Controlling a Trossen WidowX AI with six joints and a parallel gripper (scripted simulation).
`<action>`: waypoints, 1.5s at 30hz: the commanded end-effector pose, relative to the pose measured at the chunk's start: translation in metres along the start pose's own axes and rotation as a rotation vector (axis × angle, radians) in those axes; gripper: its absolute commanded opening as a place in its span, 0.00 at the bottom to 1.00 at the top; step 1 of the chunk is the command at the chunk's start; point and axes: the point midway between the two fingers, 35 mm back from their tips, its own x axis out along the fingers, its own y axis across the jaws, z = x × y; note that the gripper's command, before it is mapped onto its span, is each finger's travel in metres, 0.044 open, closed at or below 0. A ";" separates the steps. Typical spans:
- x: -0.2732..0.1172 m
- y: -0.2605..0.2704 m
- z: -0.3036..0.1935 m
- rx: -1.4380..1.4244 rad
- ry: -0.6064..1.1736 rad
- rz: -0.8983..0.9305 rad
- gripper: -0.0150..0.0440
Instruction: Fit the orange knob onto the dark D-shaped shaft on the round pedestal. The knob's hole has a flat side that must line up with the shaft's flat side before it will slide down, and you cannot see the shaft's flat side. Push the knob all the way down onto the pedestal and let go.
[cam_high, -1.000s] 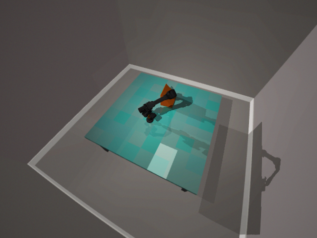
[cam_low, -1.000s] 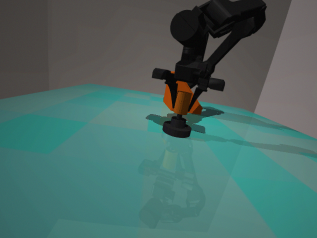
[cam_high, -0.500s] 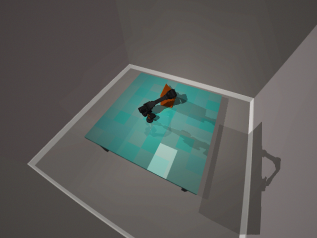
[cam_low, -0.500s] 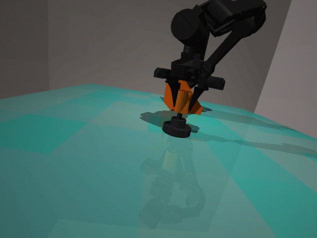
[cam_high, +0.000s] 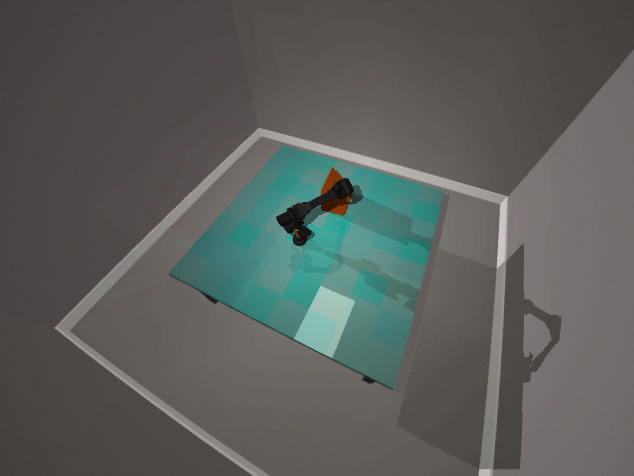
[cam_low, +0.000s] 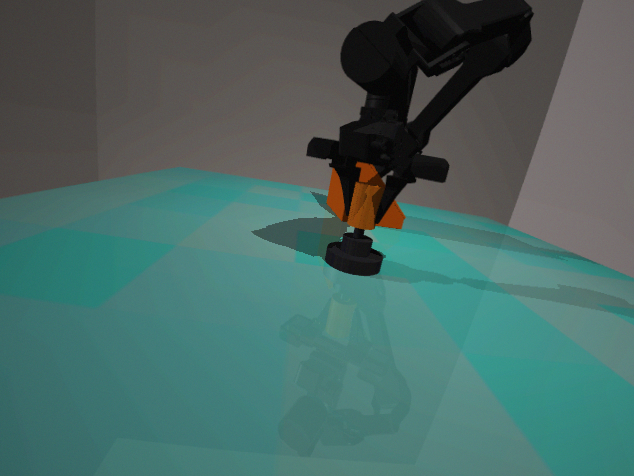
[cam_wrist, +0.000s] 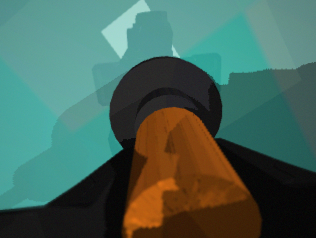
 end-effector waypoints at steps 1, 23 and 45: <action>-0.003 0.001 0.001 0.002 -0.002 0.002 0.25; 0.001 0.001 0.001 0.211 -0.002 0.002 0.25; -0.003 0.001 0.000 0.421 -0.002 0.002 0.25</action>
